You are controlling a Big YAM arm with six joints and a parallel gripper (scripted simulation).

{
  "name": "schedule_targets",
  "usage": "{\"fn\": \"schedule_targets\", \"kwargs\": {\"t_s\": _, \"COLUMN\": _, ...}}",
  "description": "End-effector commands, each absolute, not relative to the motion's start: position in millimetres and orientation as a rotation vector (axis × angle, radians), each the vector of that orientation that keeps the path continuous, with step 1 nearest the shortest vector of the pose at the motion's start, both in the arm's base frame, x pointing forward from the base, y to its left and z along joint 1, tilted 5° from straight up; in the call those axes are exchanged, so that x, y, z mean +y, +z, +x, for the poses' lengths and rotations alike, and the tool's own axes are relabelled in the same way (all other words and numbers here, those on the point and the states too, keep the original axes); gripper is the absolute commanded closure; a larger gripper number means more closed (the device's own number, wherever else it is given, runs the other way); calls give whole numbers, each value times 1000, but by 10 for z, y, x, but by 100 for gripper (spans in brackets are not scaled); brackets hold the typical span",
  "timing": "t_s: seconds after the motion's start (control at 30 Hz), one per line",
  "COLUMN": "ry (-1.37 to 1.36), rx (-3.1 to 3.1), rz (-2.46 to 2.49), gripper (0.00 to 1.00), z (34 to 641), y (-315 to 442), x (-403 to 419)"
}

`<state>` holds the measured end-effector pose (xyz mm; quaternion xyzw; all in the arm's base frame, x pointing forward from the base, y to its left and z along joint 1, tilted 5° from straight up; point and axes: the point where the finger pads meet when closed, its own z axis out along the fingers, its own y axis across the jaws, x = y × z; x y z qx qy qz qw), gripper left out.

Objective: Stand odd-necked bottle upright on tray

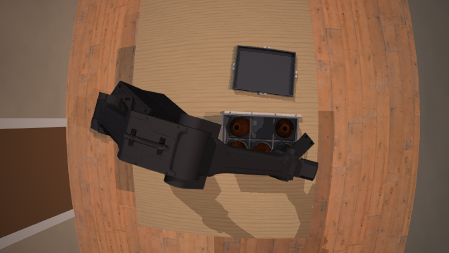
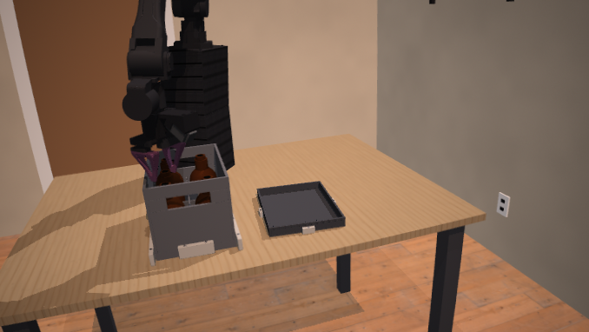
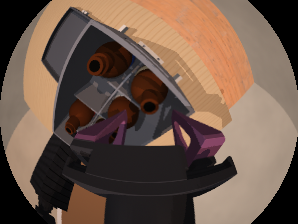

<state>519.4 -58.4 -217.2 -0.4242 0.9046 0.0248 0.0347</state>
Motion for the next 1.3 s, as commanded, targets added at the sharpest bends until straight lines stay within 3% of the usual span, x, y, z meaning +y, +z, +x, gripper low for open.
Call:
{"fn": "schedule_targets", "kwargs": {"t_s": 0.0, "ry": 42, "rx": 2741, "rz": -1303, "gripper": 39, "z": 5423, "y": -2020, "x": -532}}
{"fn": "schedule_targets", "kwargs": {"t_s": 1.27, "ry": 29, "rx": 2732, "rz": -1290, "gripper": 39, "z": 5481, "y": -2151, "x": -529}}
